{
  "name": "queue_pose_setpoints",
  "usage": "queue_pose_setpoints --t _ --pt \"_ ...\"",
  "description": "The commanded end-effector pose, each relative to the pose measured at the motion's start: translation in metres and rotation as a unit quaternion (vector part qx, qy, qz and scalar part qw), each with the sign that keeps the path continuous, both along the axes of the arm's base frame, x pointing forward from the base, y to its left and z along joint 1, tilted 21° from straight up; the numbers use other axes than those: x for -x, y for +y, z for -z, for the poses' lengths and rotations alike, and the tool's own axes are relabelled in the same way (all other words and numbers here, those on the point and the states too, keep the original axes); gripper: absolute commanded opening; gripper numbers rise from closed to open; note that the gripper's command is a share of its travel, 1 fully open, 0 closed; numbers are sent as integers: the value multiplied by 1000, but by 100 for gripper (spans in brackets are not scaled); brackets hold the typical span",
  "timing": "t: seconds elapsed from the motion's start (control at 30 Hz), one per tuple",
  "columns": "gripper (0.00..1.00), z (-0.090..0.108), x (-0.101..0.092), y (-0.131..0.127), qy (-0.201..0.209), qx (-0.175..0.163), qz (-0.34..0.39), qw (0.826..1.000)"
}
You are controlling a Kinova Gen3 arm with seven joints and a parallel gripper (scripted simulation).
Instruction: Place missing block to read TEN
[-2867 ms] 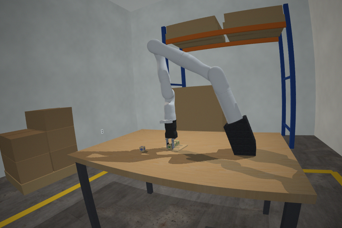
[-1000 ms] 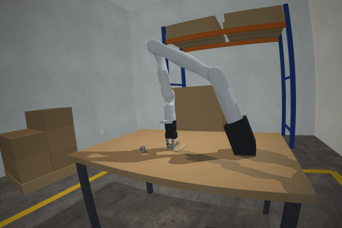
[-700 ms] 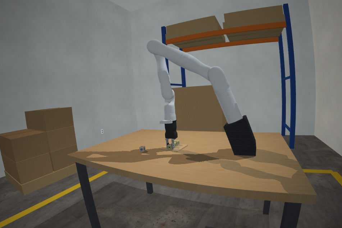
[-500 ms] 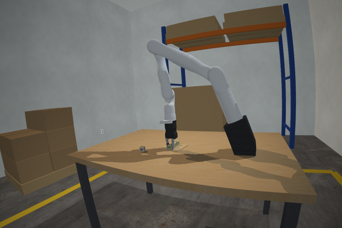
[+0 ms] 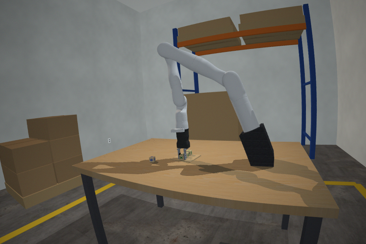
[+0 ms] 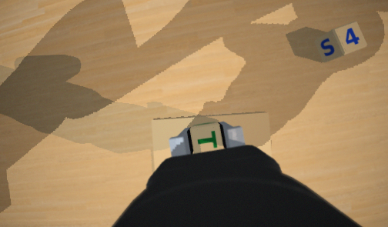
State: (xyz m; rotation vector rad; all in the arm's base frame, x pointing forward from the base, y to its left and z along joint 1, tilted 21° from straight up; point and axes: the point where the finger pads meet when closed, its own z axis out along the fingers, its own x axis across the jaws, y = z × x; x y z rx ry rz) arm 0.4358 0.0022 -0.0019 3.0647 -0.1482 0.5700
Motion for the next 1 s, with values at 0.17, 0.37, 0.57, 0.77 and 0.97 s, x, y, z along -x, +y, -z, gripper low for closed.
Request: queue_pose_setpoints --t 0.17,0.37,0.57,0.77,0.97 --pt "69 -1 -3 0 -4 -4 8 1000" --pt "81 -1 -3 0 -4 -4 8 1000" --pt "87 -1 -3 0 -4 -4 8 1000" --pt "87 -1 -3 0 -4 -4 8 1000" --pt "87 -5 4 1 2 -4 8 1000"
